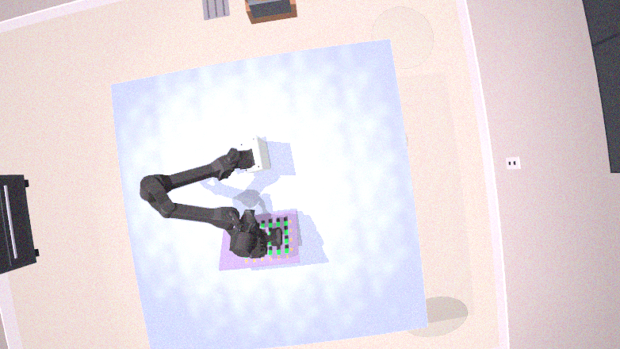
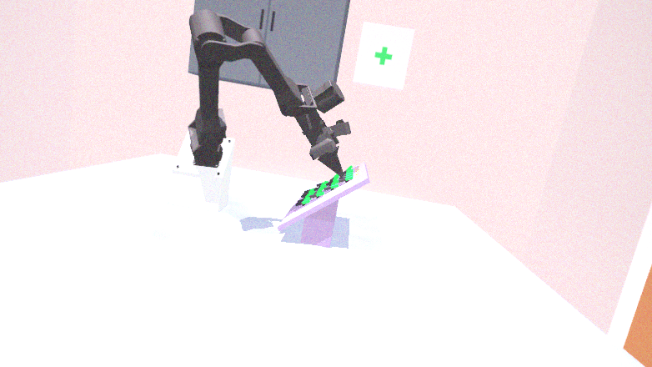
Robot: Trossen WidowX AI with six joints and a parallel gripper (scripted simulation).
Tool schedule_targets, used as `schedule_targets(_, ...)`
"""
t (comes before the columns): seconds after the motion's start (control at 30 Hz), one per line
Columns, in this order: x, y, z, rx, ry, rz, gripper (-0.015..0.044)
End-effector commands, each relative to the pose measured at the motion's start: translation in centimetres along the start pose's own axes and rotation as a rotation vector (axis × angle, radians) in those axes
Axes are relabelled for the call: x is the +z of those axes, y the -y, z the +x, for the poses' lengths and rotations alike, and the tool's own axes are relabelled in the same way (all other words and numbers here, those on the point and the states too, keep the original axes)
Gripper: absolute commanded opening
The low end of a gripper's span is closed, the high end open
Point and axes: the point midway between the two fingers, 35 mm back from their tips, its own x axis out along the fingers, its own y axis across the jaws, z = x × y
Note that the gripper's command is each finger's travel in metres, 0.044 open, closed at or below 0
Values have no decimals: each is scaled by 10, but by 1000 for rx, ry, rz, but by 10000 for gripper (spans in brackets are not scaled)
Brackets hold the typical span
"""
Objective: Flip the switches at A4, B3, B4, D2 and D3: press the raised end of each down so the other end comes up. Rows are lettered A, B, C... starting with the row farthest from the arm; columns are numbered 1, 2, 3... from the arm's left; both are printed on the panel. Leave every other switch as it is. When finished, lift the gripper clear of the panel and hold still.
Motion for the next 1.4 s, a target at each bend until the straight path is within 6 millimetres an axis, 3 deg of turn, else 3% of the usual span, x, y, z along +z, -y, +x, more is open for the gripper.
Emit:
schedule_targets(0.0, 0, -1, 1, 5, 1, -4, 0)
schedule_targets(0.67, 0, -1, 3, 4, 1, -4, 0)
schedule_targets(0.73, 1, -2, -4, 5, -6, 2, 0)
schedule_targets(0.93, 2, -2, -60, 9, -28, -4, 0)
schedule_targets(1.17, 1, -3, -62, 8, -28, -4, 0)
schedule_targets(1.27, -14, -27, -62, 10, -28, -3, 0)
schedule_targets(1.37, -19, -33, -63, 9, -28, -3, 0)
